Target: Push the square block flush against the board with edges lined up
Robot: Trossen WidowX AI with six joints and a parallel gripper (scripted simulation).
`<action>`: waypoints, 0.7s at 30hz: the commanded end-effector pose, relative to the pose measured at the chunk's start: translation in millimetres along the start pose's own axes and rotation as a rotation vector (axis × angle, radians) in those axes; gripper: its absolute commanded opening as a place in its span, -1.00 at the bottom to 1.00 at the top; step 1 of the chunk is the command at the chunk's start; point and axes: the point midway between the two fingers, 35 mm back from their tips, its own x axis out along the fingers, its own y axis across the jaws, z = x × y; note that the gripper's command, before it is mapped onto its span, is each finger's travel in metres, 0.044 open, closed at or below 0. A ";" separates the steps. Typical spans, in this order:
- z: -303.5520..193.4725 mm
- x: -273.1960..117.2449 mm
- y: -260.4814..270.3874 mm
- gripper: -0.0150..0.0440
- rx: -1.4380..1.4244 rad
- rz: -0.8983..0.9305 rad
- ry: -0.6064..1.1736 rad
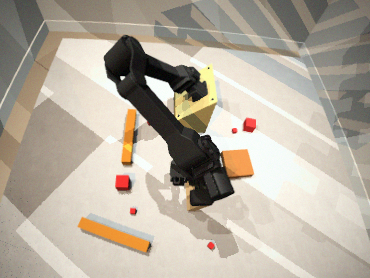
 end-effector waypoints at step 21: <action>10.0 1.4 0.8 -0.49 0.003 -0.003 0.003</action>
